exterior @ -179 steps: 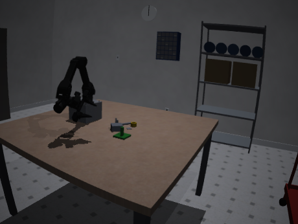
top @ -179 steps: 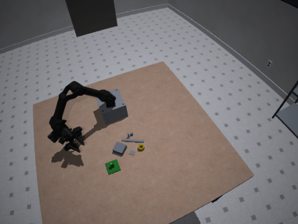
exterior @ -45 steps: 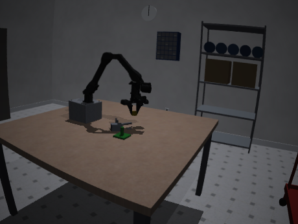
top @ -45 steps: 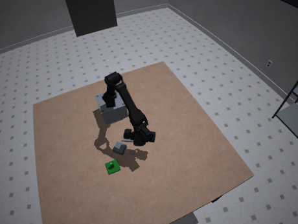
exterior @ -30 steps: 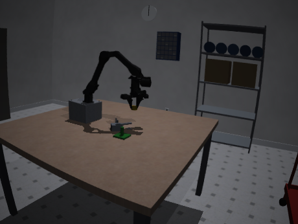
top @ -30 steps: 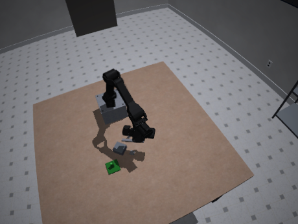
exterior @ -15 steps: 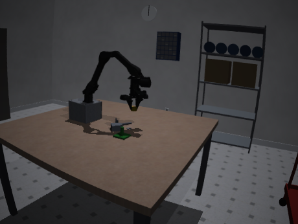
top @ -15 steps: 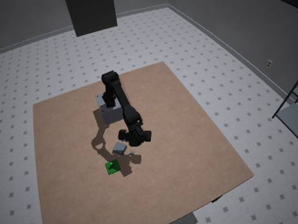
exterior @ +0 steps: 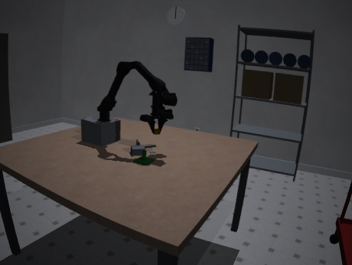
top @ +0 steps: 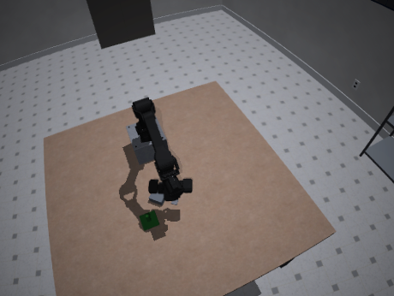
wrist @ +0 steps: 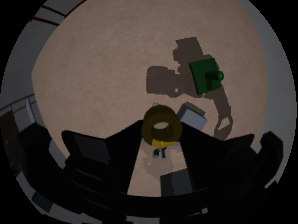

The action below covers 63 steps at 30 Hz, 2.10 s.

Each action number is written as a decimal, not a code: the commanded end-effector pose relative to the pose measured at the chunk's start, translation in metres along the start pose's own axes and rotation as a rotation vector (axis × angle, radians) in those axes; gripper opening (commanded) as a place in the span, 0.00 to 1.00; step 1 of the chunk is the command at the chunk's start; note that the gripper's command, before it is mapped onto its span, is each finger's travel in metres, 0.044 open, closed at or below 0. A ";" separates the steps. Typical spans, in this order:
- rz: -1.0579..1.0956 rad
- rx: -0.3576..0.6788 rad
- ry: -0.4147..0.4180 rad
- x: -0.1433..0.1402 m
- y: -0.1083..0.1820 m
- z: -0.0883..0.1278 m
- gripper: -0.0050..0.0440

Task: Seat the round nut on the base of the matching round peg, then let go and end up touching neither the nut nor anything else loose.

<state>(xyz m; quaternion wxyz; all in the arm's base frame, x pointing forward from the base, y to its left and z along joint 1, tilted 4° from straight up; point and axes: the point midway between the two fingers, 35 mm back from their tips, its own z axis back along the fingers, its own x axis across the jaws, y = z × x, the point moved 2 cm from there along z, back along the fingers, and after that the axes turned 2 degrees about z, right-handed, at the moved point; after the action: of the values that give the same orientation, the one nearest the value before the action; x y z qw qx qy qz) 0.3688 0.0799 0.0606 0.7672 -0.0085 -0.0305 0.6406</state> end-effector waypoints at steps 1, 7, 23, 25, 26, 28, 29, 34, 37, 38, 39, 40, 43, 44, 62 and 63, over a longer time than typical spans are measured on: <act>0.019 0.005 -0.001 -0.006 -0.006 -0.003 0.10; 0.076 0.005 -0.001 -0.021 -0.018 -0.005 0.10; 0.207 0.004 -0.001 -0.060 -0.042 -0.011 0.10; 0.225 0.004 -0.001 -0.066 -0.045 -0.012 0.10; 0.234 0.004 -0.001 -0.069 -0.047 -0.012 0.10; 0.252 0.004 -0.001 -0.075 -0.050 -0.013 0.10; 0.261 0.004 -0.001 -0.078 -0.051 -0.014 0.10; 0.289 0.003 -0.001 -0.087 -0.055 -0.015 0.10; 0.315 0.003 -0.001 -0.096 -0.059 -0.016 0.10; 0.324 0.003 -0.001 -0.099 -0.060 -0.017 0.10; 0.333 0.003 -0.001 -0.102 -0.061 -0.017 0.10; 0.342 0.003 -0.001 -0.105 -0.063 -0.018 0.10; 0.369 0.002 -0.001 -0.114 -0.066 -0.019 0.10; 0.378 0.002 -0.001 -0.117 -0.067 -0.020 0.10; 0.409 0.002 -0.001 -0.128 -0.070 -0.036 0.10; 0.409 0.002 -0.001 -0.128 -0.070 -0.038 0.10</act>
<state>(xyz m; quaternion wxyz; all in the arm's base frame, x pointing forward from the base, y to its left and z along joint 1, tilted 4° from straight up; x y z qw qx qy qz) 0.4190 -0.0587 0.0317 0.6222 -0.0208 -0.0297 0.7820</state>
